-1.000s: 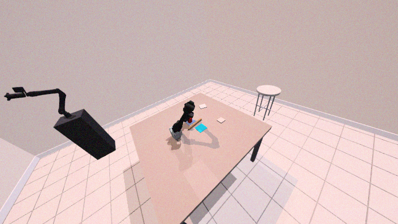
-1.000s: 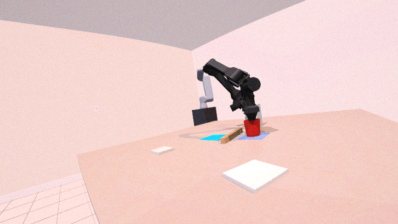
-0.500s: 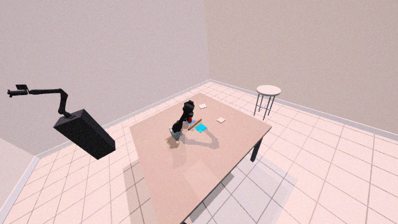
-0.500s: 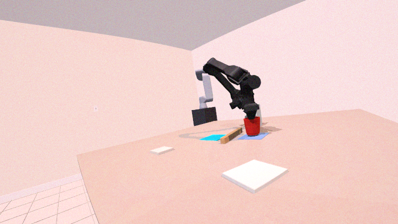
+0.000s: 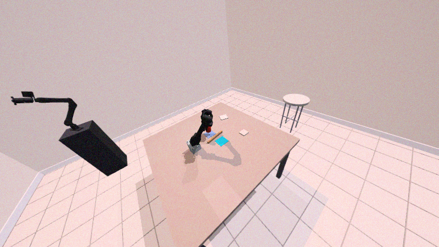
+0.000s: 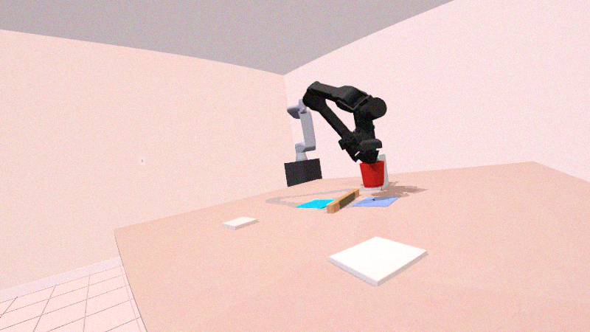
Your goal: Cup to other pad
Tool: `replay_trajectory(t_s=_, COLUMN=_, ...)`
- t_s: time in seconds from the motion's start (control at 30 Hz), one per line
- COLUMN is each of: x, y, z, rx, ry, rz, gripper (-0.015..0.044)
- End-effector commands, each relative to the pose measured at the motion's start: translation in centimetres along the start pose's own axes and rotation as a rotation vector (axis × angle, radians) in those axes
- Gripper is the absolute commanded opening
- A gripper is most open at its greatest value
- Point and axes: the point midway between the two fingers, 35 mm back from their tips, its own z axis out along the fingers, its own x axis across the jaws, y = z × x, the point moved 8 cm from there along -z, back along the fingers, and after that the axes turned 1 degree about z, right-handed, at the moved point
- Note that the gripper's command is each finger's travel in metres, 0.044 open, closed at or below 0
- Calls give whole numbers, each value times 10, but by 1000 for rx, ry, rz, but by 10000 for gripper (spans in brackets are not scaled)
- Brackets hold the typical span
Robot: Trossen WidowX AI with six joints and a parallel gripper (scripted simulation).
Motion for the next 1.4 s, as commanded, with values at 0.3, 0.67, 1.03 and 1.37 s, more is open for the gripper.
replay_trajectory(t_s=0.3, x=0, y=0, z=-1, rx=0, ry=0, rz=0, gripper=0)
replay_trajectory(t_s=0.67, x=-1, y=3, z=-1, rx=0, ry=0, rz=1, gripper=0)
replay_trajectory(t_s=1.03, x=-8, y=24, z=-2, rx=2, ry=0, rz=4, gripper=0)
replay_trajectory(t_s=1.37, x=-14, y=44, z=-3, rx=2, ry=0, rz=5, gripper=0)
